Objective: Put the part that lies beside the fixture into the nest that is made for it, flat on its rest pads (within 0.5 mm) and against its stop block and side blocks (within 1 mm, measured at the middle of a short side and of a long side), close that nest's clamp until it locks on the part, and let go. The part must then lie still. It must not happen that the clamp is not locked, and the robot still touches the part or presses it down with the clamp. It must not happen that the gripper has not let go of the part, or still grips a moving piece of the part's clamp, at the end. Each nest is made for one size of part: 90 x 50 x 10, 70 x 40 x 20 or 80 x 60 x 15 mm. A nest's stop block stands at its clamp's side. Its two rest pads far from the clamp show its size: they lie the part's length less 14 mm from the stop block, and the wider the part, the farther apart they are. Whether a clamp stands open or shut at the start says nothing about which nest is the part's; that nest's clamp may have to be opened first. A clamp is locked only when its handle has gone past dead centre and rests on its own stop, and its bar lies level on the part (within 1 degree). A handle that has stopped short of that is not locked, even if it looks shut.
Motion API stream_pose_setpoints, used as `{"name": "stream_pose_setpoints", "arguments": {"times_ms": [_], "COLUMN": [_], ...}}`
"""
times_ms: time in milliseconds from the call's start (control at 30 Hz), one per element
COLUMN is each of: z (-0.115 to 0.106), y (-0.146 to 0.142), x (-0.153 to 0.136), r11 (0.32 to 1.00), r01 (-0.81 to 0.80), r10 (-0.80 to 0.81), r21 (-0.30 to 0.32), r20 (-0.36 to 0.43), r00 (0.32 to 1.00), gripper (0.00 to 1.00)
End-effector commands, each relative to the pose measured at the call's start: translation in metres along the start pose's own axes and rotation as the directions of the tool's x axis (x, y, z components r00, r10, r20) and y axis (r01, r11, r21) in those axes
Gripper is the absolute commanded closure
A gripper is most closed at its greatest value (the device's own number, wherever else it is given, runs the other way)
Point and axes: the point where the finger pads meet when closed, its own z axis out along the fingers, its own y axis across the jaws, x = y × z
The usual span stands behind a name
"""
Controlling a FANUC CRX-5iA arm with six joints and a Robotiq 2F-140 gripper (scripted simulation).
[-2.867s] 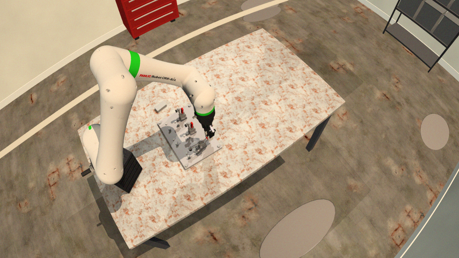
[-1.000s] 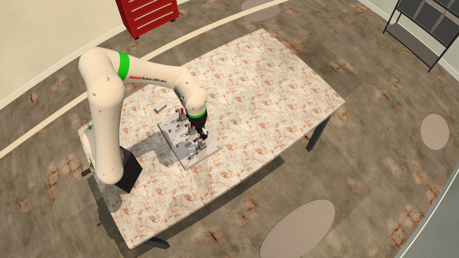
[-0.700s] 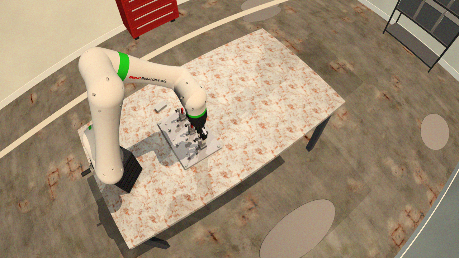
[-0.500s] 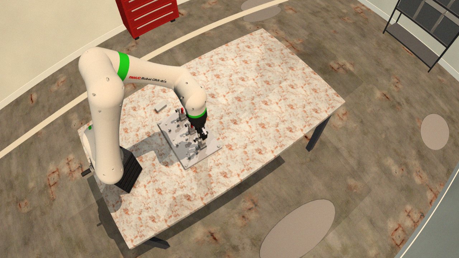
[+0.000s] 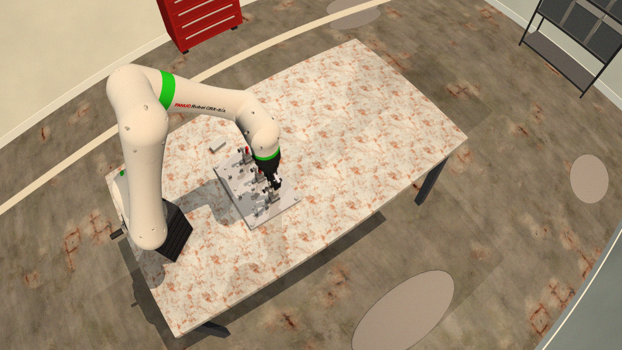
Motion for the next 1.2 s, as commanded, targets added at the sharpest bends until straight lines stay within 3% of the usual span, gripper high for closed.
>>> {"name": "stream_pose_setpoints", "arguments": {"times_ms": [0, 1100, 1133, 1167], "z": [0.0004, 0.0006, 0.0006, 0.0006], "y": [0.0001, 0.0001, 0.0001, 0.0001], "x": [-0.0015, -0.0058, -0.0058, -0.0058], "r11": [1.000, 1.000, 1.000, 1.000], "r01": [0.000, 0.000, 0.000, 0.000], "r10": [0.000, 0.000, 0.000, 0.000], "r21": [0.000, 0.000, 0.000, 0.000], "r20": [0.002, 0.002, 0.002, 0.002], "r00": [1.000, 1.000, 1.000, 1.000], "gripper": [1.00, 1.00, 0.72, 0.72]}}
